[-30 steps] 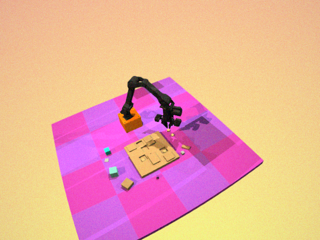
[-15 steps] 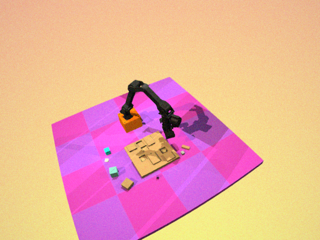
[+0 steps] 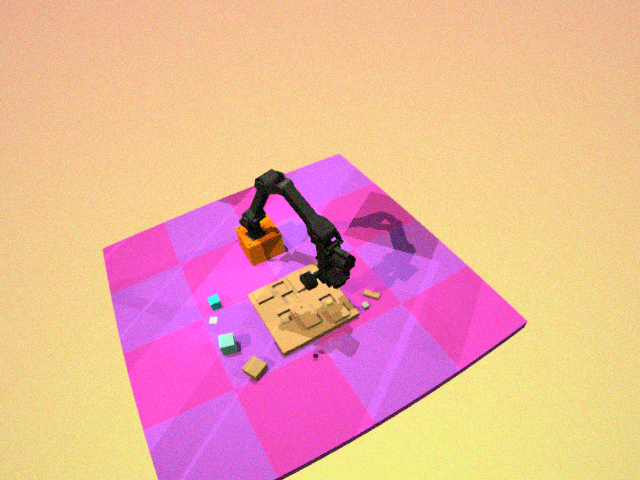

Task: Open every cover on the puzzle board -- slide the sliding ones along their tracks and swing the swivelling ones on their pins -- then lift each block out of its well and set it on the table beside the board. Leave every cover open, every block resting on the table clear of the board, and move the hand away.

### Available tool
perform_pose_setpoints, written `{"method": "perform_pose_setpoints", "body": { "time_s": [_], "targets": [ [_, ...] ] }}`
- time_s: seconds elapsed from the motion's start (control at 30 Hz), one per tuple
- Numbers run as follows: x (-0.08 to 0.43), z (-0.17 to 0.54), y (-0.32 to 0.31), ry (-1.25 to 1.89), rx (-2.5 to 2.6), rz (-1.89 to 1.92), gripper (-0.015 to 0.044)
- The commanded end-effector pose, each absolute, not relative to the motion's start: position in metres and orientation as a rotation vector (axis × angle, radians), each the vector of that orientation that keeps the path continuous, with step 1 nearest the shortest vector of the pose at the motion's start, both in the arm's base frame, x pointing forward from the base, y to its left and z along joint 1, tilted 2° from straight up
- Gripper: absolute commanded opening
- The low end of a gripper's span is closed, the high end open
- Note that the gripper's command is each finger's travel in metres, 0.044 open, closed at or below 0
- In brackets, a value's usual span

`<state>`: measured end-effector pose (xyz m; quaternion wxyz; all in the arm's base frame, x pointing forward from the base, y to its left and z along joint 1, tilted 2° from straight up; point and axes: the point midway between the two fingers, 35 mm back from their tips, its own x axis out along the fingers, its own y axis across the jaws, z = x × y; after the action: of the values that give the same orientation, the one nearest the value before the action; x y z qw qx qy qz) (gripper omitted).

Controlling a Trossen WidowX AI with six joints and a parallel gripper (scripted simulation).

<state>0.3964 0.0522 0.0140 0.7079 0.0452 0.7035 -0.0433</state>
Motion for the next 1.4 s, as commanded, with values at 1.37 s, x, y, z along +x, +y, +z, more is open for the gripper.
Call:
{"method": "perform_pose_setpoints", "body": {
  "time_s": [1.37],
  "targets": [
    [0.405,-0.047,0.037,1.531,0.354,-0.359,0.0000]
  ]
}}
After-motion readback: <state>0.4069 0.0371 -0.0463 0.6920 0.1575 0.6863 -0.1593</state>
